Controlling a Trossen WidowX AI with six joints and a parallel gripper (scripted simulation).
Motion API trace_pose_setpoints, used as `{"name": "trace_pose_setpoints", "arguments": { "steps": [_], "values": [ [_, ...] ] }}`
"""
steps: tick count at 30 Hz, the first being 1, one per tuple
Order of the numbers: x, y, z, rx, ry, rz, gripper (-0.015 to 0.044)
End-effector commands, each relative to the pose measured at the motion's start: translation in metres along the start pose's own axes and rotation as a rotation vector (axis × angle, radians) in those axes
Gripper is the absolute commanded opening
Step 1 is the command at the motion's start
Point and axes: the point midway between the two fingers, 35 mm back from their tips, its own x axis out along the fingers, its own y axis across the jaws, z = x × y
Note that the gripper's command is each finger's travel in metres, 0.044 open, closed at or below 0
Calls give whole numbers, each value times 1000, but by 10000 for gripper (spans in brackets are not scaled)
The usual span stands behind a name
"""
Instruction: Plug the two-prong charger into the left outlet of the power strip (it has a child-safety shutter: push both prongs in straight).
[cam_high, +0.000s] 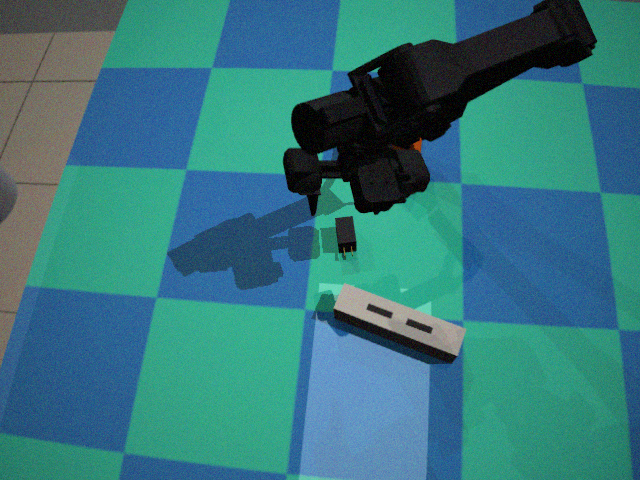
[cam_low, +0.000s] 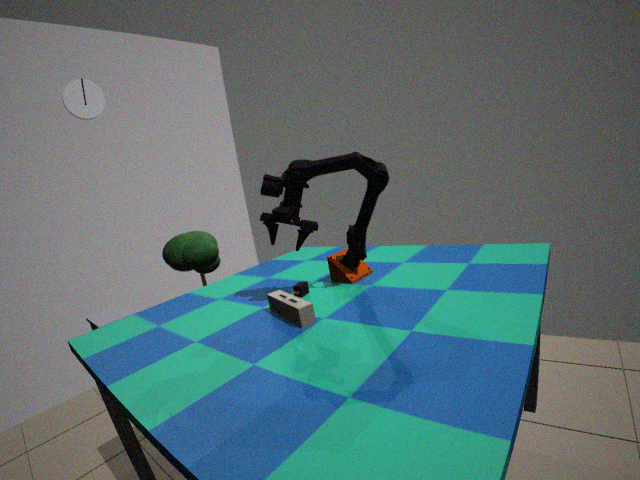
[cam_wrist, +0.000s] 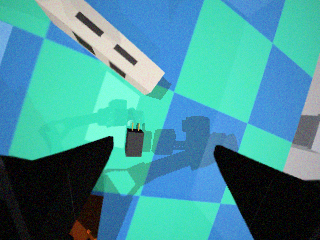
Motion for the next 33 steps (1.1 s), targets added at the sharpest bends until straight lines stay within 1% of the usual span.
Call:
{"name": "trace_pose_setpoints", "arguments": {
  "steps": [1,19,33],
  "values": [
    [18,2,-8,16,48,48,440],
    [88,22,-49,51,274,256,440],
    [104,30,-56,54,292,273,440]
  ]
}}
